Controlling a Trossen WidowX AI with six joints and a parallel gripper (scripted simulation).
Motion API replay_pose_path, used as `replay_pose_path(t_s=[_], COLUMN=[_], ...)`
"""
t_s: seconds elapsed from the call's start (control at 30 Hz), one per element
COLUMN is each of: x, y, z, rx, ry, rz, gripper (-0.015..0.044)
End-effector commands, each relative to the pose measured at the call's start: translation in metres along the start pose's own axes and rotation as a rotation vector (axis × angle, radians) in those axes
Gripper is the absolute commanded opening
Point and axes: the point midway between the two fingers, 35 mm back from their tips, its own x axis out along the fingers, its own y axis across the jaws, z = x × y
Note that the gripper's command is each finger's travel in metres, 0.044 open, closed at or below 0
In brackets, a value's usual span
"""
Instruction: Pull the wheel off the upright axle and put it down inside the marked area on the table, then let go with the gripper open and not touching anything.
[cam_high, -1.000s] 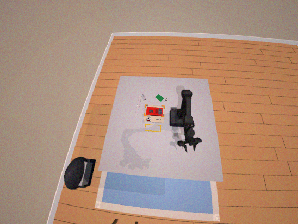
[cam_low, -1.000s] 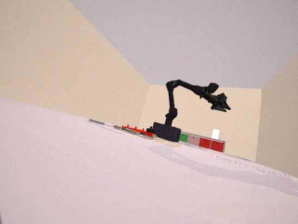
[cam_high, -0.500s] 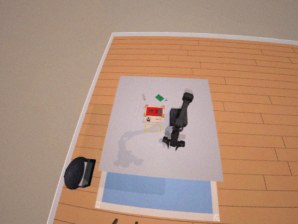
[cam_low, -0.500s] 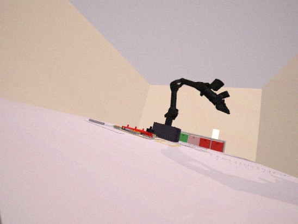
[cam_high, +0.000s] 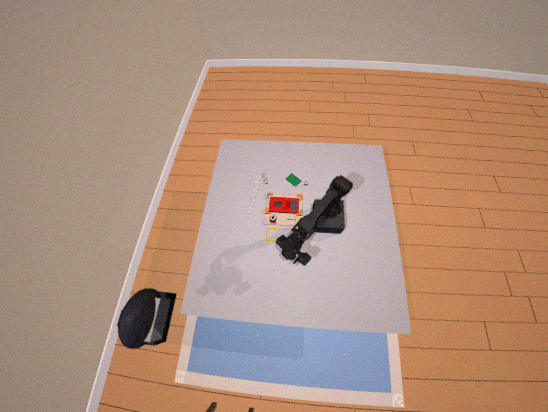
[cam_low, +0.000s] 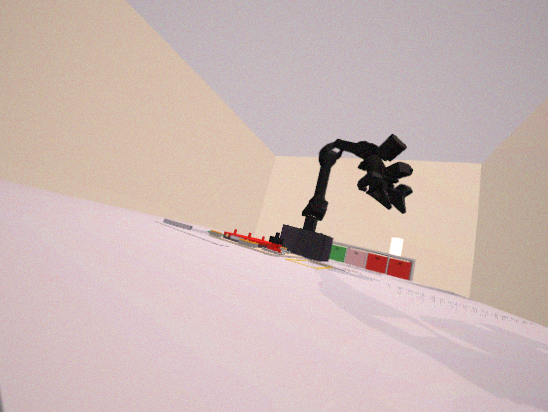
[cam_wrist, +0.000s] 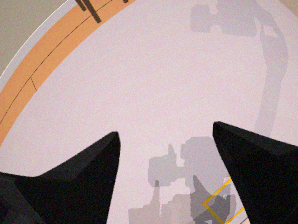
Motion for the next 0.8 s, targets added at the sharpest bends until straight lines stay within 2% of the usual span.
replay_pose_path(t_s=[0.0,0.37,0.77], x=[0.007,0.006,-0.019], y=[-0.039,-0.145,-0.242], z=[-0.009,-0.051,-0.126], rx=[0.093,0.374,0.733], ry=[0.063,0.219,0.397], rz=[-0.061,-0.206,-0.335], gripper=[0.0300,0.0300,0.0300])
